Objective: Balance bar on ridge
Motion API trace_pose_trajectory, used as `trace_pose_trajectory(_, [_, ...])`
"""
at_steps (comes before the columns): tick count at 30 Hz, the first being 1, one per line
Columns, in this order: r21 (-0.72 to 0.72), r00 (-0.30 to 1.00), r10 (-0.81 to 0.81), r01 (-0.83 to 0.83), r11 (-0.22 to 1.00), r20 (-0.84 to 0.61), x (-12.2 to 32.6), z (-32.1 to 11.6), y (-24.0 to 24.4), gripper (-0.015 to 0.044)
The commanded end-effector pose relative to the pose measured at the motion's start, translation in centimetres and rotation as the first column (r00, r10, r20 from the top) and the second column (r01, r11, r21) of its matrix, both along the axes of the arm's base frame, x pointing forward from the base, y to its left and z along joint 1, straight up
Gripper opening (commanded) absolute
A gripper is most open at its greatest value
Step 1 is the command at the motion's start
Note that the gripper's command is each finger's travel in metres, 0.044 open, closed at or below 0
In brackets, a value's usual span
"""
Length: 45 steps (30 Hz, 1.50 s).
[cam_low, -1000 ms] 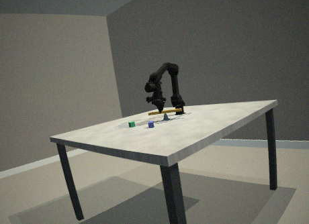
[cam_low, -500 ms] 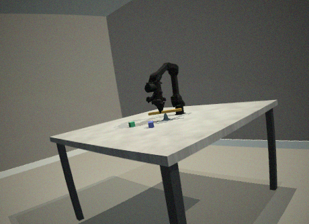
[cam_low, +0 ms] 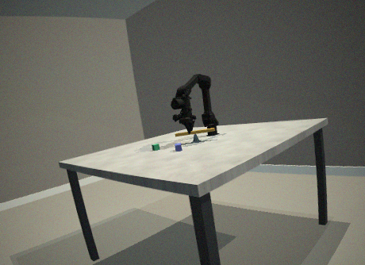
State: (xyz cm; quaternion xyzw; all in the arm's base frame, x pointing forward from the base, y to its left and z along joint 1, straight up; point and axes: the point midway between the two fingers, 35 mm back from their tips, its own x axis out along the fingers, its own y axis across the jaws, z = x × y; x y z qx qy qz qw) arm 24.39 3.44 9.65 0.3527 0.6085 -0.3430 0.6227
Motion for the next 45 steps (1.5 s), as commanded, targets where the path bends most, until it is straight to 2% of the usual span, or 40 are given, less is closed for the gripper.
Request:
trace_pose_trajectory(1, [0.0,1.0,0.0,0.0,1.0,-0.001,-0.01,0.0,0.0,0.0026])
trace_pose_trajectory(6, [0.0,1.0,0.0,0.0,1.0,-0.001,-0.01,0.0,0.0,0.0158])
trace_pose_trajectory(7, [0.0,1.0,0.0,0.0,1.0,-0.001,-0.01,0.0,0.0,0.0167])
trace_pose_trajectory(45, [0.0,1.0,0.0,0.0,1.0,-0.001,-0.01,0.0,0.0,0.0172])
